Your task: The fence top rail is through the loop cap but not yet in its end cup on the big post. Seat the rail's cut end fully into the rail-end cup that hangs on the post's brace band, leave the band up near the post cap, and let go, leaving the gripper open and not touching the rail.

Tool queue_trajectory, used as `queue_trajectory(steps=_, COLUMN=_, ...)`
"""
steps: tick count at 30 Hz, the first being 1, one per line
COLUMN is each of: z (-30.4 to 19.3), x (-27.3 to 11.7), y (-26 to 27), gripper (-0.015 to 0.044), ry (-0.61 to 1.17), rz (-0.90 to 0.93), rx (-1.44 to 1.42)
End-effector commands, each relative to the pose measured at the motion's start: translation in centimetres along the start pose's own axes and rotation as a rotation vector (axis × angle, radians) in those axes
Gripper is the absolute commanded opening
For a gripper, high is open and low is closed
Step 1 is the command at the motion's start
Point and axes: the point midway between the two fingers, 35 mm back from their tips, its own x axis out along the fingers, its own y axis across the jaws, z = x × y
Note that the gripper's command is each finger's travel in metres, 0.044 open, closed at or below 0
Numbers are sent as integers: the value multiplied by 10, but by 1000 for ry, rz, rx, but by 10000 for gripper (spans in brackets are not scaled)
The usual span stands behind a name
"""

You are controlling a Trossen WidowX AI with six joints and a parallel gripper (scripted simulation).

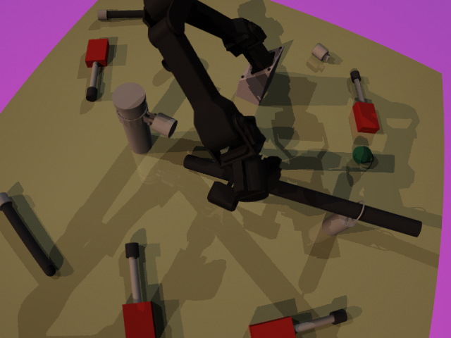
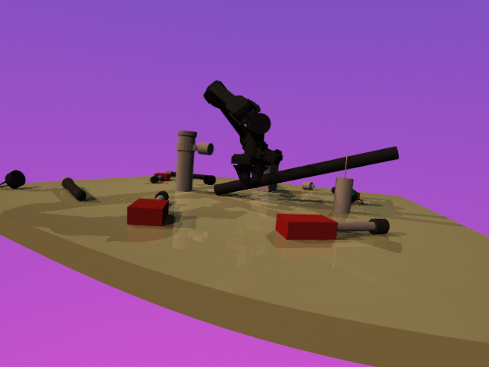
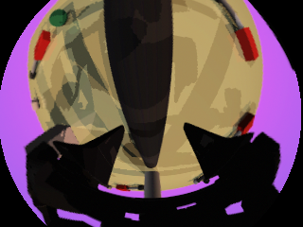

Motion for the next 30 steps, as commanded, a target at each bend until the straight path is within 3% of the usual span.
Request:
queue_trajectory(steps=1, z=0, x=6, y=2, gripper=440, ry=6, rz=4, rx=-6)
queue_trajectory(steps=2, z=0, x=6, y=2, gripper=440, ry=6, rz=4, rx=-6)
queue_trajectory(steps=10, z=0, x=6, y=1, gripper=230, ry=6, rz=3, rx=-6)
queue_trajectory(steps=24, z=0, x=6, y=1, gripper=137, ry=6, rz=3, rx=-6)
queue_trajectory(steps=30, z=0, x=1, y=3, gripper=0, ry=7, rz=4, rx=-6)
